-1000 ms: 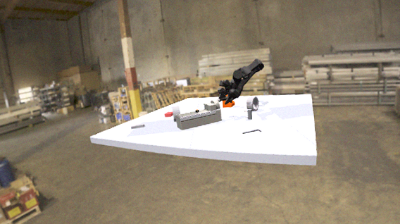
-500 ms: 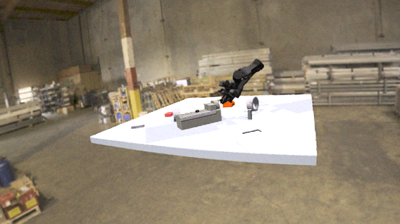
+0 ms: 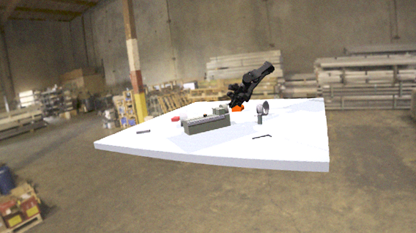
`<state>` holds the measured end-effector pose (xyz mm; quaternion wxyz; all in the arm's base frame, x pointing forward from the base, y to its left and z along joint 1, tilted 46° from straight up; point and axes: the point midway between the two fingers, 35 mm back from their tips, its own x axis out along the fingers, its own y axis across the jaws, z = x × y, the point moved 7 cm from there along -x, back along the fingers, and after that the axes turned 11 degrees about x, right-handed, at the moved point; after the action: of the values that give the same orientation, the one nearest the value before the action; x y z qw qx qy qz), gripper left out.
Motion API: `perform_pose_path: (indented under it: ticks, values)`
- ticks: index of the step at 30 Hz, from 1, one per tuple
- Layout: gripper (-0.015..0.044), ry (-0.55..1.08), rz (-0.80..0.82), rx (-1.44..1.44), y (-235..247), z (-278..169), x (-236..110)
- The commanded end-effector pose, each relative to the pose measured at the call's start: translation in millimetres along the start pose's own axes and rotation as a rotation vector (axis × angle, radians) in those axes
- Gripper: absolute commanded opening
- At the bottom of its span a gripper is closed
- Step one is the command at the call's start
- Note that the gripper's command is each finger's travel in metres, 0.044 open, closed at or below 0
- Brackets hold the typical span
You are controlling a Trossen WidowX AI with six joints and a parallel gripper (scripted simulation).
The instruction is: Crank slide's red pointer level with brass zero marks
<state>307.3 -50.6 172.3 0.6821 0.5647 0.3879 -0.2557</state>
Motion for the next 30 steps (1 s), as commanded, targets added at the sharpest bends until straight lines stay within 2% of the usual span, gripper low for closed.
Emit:
perform_pose_path:
  ticks: [1,30]
  values:
    - [0.0,0.001,0.006,0.0,5.5,-1.5,0.3]
    - [0.0,0.002,0.008,0.001,22.1,-15.1,10.8]
